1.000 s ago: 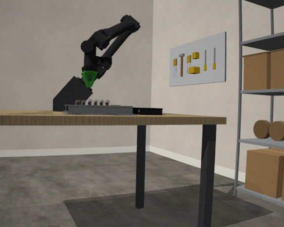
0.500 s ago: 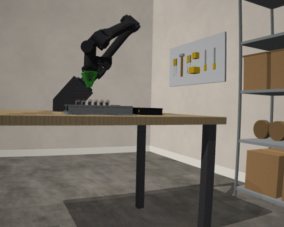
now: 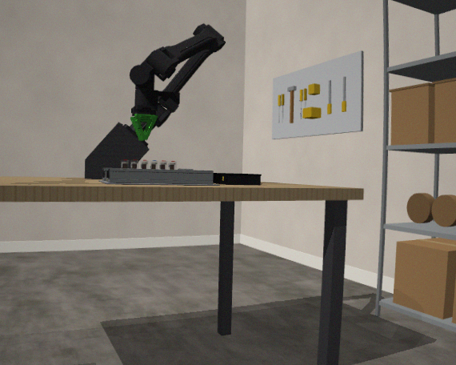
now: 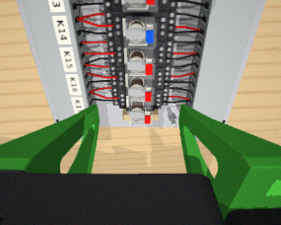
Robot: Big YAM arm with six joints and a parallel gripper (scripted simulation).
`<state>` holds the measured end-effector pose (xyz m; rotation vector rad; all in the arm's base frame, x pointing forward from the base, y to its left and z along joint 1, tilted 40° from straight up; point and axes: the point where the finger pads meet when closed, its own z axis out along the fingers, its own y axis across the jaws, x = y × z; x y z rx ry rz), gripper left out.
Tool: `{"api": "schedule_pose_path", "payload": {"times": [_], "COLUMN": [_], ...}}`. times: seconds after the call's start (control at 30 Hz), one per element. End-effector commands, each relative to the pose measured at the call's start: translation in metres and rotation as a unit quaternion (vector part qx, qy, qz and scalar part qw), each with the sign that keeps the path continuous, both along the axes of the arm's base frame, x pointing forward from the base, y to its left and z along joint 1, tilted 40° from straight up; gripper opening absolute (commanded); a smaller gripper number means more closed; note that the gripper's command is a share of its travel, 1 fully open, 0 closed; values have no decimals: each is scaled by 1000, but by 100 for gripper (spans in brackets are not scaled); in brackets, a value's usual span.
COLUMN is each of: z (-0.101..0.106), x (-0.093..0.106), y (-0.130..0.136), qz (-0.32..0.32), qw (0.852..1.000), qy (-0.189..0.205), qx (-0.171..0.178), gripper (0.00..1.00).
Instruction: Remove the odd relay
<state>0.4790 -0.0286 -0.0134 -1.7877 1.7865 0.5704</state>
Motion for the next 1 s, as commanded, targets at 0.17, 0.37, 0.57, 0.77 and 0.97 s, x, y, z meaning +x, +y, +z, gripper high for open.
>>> {"api": "schedule_pose_path", "payload": {"times": [0.17, 0.37, 0.57, 0.77, 0.97], "z": [21, 21, 23, 25, 23], "x": [20, 20, 17, 10, 6], "y": [-11, -11, 2, 28, 34], "qz": [-1, -1, 0, 1, -4], "qw": [1000, 1000, 1000, 1000, 1000], "qy": [-27, -27, -25, -22, -17], "qx": [-7, -7, -7, -4, -3], "gripper": [59, 59, 59, 59, 59]}}
